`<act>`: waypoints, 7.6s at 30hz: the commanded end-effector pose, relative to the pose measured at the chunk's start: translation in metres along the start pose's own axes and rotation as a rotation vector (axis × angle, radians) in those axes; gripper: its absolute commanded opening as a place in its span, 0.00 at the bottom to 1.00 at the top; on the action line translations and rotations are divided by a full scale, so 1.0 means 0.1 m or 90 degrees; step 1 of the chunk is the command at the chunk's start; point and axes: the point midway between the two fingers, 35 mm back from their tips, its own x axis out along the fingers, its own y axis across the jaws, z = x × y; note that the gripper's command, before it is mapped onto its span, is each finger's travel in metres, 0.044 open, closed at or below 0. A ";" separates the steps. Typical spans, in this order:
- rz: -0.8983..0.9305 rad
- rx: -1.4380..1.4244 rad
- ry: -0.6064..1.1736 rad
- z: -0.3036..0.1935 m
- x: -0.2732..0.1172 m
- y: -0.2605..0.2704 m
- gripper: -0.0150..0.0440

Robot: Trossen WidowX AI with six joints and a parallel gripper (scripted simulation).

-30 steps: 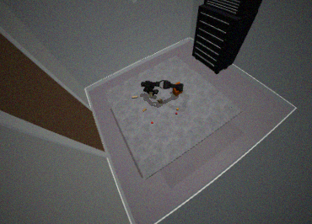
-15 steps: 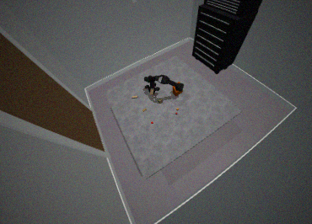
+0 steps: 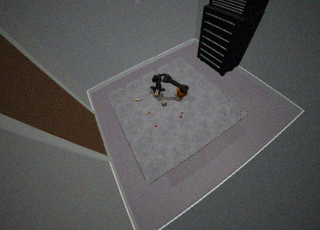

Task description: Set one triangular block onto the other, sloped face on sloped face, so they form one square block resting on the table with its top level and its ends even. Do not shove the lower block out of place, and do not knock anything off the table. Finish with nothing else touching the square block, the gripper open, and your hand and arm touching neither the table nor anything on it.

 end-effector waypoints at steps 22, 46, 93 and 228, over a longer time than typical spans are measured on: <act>-0.004 -0.006 -0.011 -0.02 0.01 0.00 1.00; 0.028 0.011 -0.035 0.49 -1.17 -0.02 1.00; 0.013 0.001 -0.025 0.53 -0.16 -0.01 0.44; -0.776 -2.062 0.162 -0.34 -0.70 -0.04 0.25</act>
